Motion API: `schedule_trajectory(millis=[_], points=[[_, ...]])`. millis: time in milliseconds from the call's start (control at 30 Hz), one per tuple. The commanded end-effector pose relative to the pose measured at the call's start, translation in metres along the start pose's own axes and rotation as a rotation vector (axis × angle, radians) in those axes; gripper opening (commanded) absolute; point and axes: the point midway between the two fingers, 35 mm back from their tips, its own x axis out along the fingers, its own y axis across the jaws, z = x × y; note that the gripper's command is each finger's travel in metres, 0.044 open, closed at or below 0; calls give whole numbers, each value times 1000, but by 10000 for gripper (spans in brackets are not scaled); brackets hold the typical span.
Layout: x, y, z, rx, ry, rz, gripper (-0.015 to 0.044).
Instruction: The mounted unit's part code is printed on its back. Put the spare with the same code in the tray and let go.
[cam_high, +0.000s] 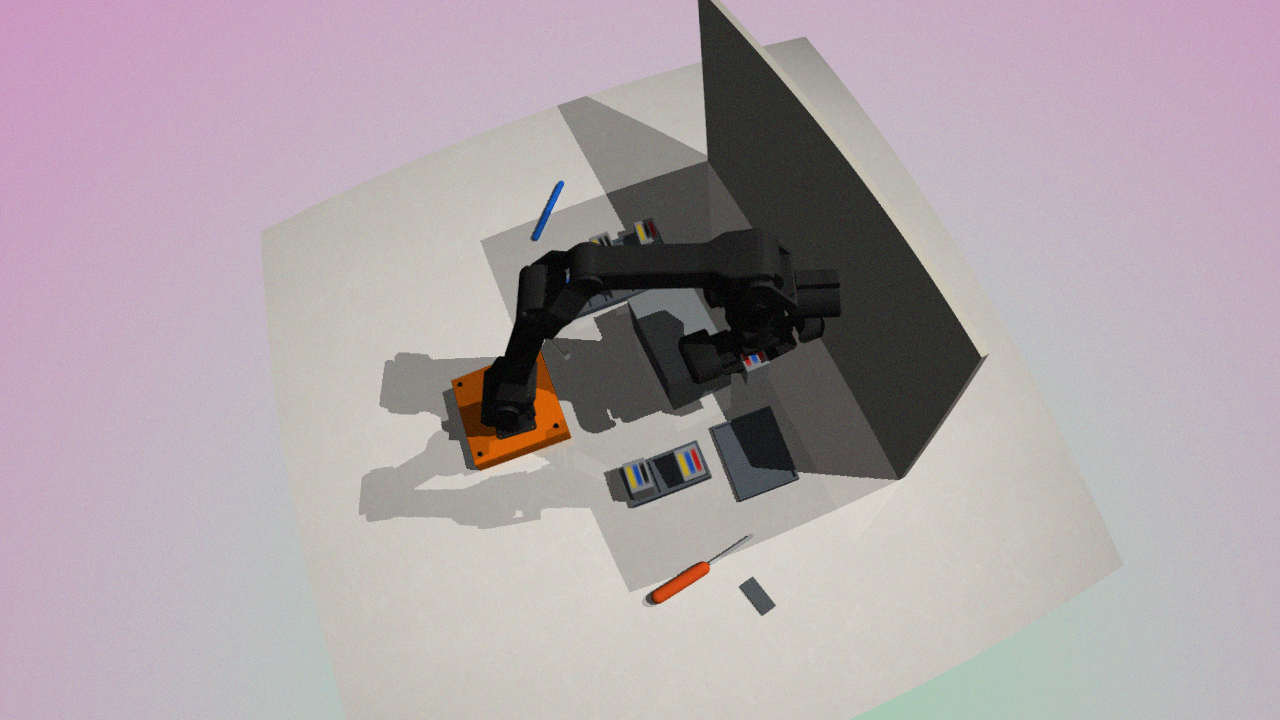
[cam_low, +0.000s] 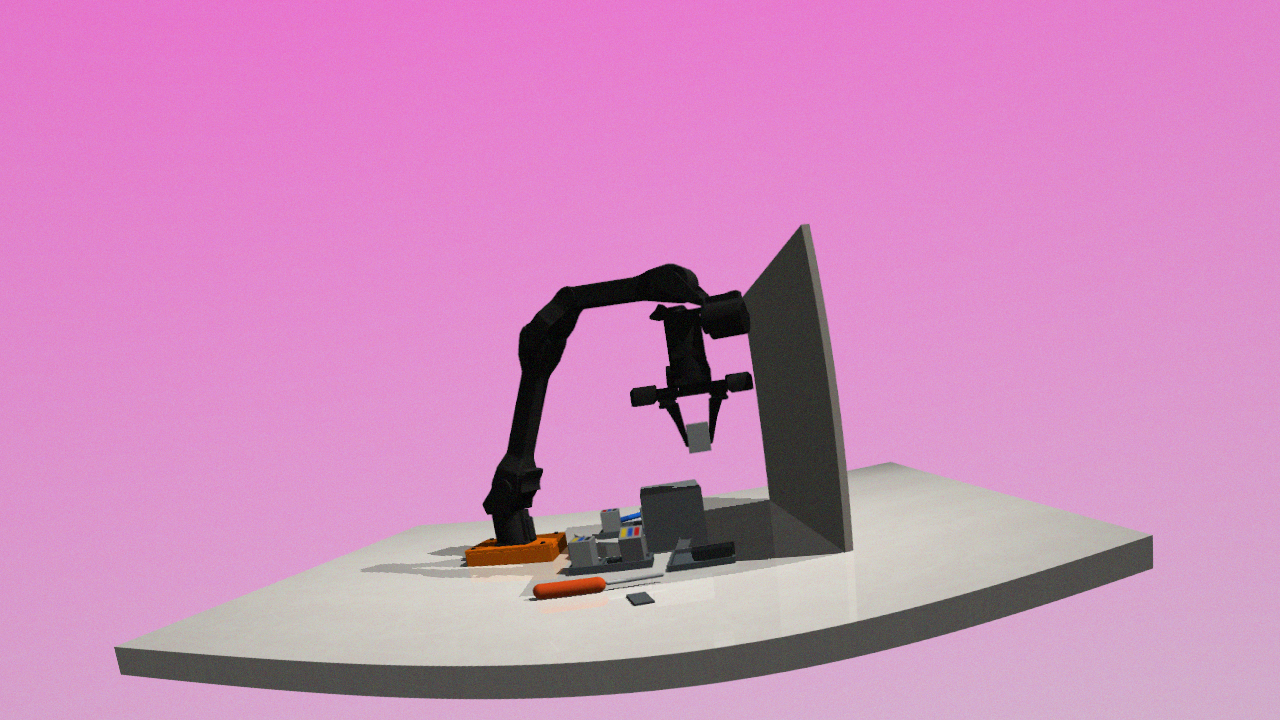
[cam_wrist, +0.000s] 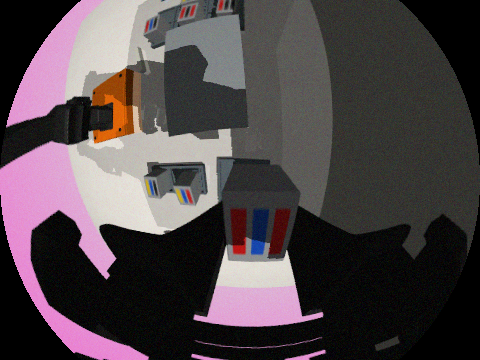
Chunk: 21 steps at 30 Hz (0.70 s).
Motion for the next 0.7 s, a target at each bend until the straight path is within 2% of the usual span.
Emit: schedule_trajectory(millis=[0, 267, 667], points=[[-1, 4, -25, -13, 0, -3, 0], [2, 17, -70, -31, -9, 1, 0], [8, 16, -72, -31, -9, 1, 0]])
